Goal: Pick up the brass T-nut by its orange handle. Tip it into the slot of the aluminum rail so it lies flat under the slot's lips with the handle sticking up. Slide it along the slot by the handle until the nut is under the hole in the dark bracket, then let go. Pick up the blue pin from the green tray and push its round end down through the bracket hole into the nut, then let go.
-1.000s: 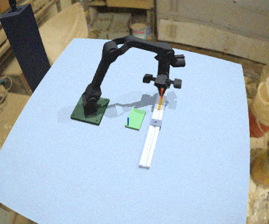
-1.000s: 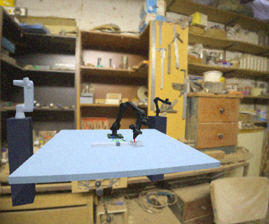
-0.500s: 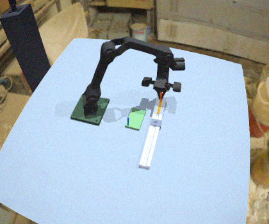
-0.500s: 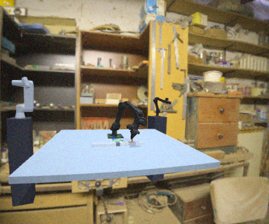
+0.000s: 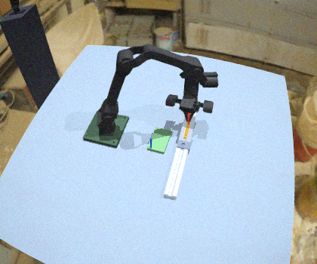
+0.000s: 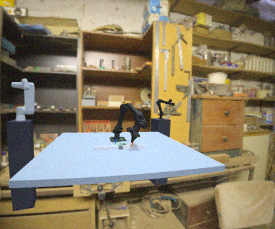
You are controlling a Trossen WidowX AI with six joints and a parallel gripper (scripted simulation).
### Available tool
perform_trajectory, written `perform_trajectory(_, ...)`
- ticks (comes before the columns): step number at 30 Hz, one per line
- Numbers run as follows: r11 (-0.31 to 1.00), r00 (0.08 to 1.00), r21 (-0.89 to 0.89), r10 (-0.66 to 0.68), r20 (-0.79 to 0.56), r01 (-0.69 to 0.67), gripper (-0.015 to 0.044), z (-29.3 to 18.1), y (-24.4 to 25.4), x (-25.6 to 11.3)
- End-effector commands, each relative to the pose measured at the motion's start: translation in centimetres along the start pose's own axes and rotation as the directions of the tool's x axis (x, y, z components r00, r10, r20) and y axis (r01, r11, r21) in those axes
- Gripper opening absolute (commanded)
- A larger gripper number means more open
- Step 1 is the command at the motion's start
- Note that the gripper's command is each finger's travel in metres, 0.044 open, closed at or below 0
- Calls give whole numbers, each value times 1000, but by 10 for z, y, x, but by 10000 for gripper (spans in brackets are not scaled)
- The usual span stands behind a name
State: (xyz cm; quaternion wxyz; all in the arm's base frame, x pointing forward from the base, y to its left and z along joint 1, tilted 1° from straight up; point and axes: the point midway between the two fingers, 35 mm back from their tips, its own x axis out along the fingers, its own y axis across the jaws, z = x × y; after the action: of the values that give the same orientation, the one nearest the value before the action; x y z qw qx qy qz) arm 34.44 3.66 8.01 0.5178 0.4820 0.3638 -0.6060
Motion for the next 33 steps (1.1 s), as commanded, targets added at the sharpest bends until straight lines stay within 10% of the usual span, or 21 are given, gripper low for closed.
perform_trajectory(1,1000,1000,-5,-2,5,2,-150,7,-1,3)
perform_trajectory(33,1000,1000,-6,-1,8,1,-150,42,0,14)
